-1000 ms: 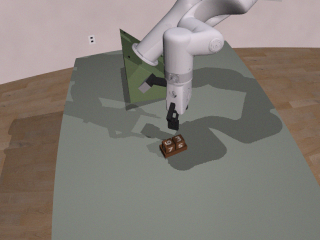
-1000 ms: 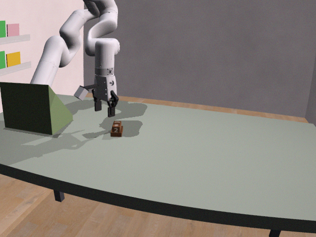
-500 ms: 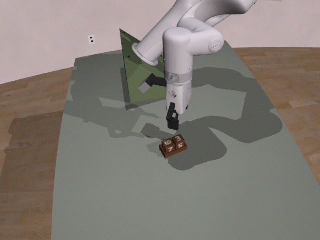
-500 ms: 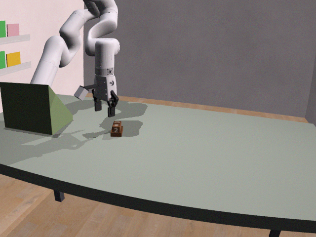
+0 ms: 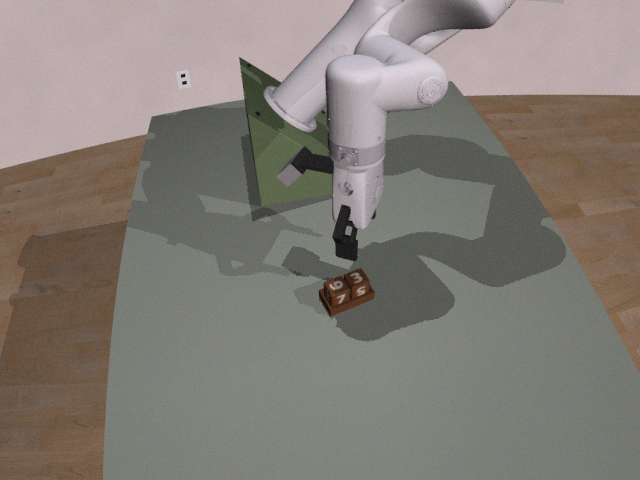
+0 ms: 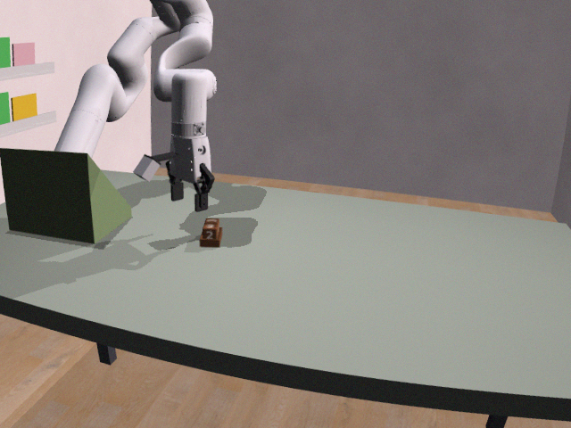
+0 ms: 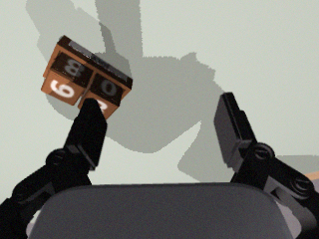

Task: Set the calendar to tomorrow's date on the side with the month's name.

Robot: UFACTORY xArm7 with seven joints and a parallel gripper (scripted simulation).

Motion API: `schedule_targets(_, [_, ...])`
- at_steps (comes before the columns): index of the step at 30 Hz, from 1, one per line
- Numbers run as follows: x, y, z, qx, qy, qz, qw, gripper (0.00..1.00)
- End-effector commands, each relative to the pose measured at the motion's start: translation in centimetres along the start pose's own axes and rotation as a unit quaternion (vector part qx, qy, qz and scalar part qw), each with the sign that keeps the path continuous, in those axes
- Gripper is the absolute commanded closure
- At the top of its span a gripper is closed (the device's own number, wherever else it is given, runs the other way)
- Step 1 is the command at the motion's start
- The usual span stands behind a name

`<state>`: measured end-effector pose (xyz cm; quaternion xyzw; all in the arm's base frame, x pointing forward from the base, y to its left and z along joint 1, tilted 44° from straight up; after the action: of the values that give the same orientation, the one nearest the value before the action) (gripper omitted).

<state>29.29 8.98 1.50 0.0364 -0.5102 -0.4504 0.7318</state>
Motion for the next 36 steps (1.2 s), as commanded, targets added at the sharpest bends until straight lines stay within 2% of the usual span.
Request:
schedule_targets(1, [0.11, 0.03, -0.12, 0.000, -0.002, -0.001, 1.000, 0.00])
schedule_targets(36, [0.11, 0.07, -0.13, -0.010, -0.002, -0.001, 1.000, 0.00])
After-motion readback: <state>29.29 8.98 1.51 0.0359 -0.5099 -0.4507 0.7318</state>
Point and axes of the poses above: the point where the finger pads meet when closed, its own x axis back along the fingers, its own z axis across the jaws, y = z × x, the point moved 2 cm from there along x, back along the fingers, and after that the axes turned 10 degrees about -x, right-handed, at the moved point
